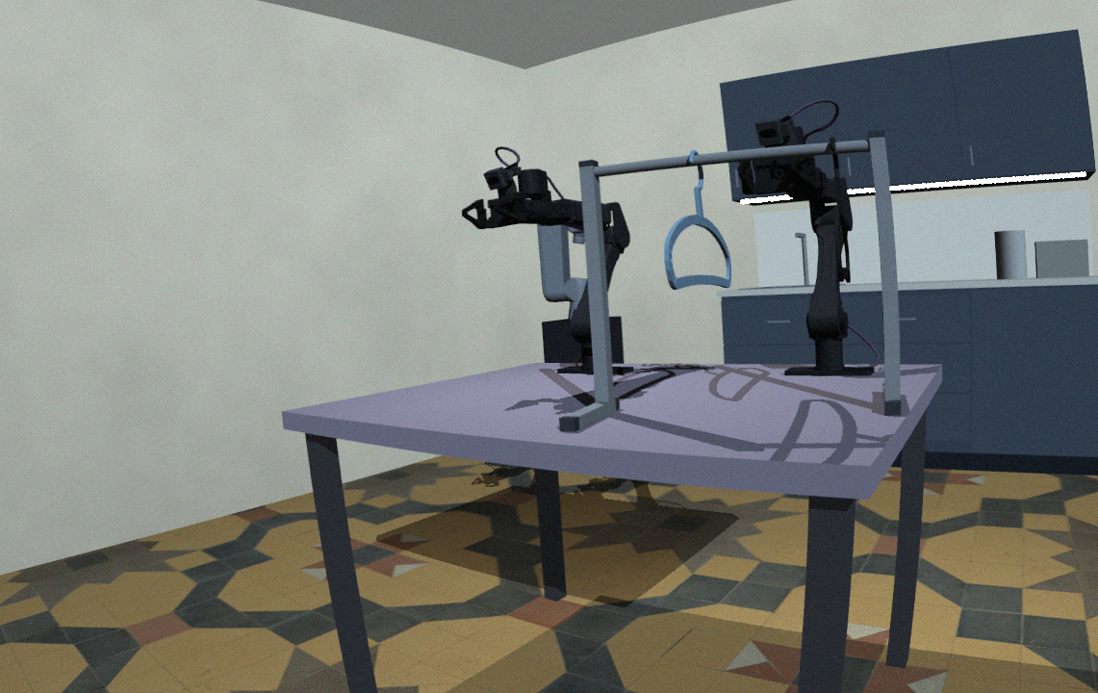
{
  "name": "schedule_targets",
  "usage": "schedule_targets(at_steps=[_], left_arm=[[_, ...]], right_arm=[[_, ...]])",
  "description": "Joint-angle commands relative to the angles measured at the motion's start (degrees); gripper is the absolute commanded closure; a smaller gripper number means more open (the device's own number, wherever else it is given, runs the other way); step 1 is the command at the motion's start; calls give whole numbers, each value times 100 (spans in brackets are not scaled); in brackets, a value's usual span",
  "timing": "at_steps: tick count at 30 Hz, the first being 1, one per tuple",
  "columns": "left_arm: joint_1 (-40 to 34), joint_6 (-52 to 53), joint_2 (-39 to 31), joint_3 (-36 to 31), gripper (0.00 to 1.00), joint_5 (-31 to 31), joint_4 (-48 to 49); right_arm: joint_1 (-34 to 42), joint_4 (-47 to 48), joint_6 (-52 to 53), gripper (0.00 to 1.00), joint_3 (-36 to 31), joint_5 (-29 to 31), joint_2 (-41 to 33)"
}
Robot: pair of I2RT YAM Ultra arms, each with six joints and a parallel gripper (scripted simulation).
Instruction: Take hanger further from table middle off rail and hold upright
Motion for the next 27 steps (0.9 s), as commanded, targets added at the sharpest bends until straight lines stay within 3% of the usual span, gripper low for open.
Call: schedule_targets(at_steps=[1,18,24,27], left_arm=[[1,-4,-67,98,0,8,40],[1,-3,-24,44,0,8,32],[275,70,128,303,68,439,-791],[698,88,327,674,69,732,-1355]], right_arm=[[-1,82,-9,0,126,5,-72],[-1,34,-8,0,51,5,-26],[159,142,189,0,-181,-905,-367],[424,293,352,0,-475,-1706,-840]])
